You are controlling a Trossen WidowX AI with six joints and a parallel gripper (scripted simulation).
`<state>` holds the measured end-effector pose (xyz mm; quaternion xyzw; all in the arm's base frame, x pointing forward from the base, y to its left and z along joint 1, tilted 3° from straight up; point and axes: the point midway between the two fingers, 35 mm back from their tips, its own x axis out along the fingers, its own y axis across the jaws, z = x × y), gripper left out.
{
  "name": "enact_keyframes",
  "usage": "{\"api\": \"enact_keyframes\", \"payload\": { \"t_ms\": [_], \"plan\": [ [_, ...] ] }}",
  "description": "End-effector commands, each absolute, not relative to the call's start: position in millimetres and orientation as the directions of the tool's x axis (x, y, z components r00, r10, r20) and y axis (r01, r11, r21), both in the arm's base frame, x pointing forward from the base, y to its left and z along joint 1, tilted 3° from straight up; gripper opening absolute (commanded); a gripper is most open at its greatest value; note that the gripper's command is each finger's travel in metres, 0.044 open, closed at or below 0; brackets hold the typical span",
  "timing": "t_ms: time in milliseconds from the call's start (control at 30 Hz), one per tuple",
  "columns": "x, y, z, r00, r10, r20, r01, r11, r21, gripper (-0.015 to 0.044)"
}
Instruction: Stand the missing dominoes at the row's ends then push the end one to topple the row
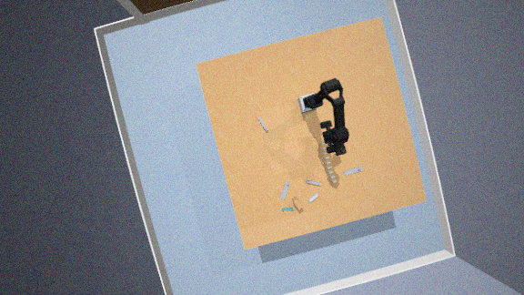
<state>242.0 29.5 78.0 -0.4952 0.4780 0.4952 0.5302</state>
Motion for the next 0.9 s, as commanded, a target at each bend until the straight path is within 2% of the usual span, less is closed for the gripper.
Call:
{"api": "enact_keyframes", "payload": {
  "t_ms": [0, 600, 767, 867],
  "plan": [
    [242.3, 29.0, 78.1, 0.055, 0.049, -0.997, -0.998, 0.014, -0.054, 0.0000],
    [243.0, 29.2, 75.6, 0.056, 0.048, -0.997, -0.998, 0.014, -0.055, 0.0000],
    [248.6, 33.1, 8.5, 0.059, 0.048, -0.997, -0.998, 0.014, -0.058, 0.0000],
    [247.3, 33.4, -2.2, 0.054, 0.049, -0.997, -0.998, 0.014, -0.054, 0.0000]
  ]
}}
